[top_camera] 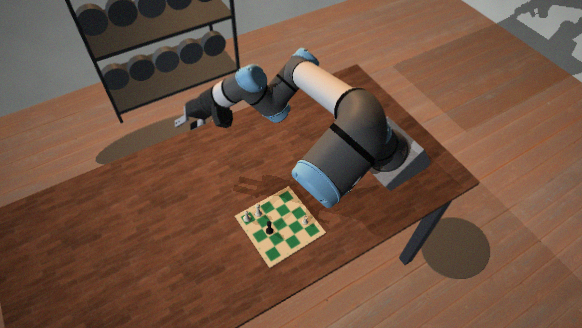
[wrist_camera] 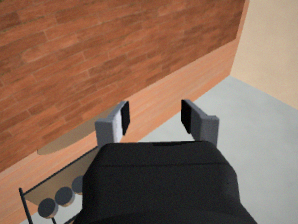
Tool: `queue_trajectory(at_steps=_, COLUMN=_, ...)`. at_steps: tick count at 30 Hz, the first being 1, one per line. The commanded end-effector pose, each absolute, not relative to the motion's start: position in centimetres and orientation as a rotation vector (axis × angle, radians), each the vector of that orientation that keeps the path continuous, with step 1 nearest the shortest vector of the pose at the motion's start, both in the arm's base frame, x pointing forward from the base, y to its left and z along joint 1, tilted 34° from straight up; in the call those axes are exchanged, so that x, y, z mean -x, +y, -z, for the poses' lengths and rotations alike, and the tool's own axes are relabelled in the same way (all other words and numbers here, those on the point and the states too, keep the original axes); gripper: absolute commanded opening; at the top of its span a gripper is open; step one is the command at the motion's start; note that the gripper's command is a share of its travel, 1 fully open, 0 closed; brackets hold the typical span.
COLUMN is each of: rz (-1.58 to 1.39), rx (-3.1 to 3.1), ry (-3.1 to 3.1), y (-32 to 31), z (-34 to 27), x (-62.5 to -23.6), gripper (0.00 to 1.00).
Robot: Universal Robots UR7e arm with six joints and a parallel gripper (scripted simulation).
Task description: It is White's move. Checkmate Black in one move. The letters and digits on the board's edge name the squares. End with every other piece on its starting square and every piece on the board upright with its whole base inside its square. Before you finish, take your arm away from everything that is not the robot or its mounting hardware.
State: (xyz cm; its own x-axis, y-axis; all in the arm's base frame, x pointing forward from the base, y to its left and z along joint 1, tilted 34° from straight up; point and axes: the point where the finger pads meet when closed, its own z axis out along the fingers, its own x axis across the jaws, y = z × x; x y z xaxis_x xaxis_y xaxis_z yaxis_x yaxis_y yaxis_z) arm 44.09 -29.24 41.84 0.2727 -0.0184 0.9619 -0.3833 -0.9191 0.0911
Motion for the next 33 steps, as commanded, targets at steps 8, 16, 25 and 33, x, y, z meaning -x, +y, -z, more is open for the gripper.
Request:
queue_trajectory(at_steps=8, rz=-1.712, rx=-2.483, ry=-0.243, y=-27.4, z=-39.1, x=-43.9, gripper=1.00)
queue_trajectory(at_steps=16, rz=-1.710, rx=-2.639, ry=-0.154, y=-26.4, z=-37.2, x=-43.8, gripper=1.00)
queue_trajectory(at_steps=25, rz=-1.702, rx=-2.782, ry=-0.064, y=-25.3, z=-35.5, x=-43.8, gripper=1.00)
queue_trajectory(at_steps=33, rz=-1.676, rx=-2.974, ry=0.070, y=-23.8, z=-33.1, x=-43.7, gripper=1.00)
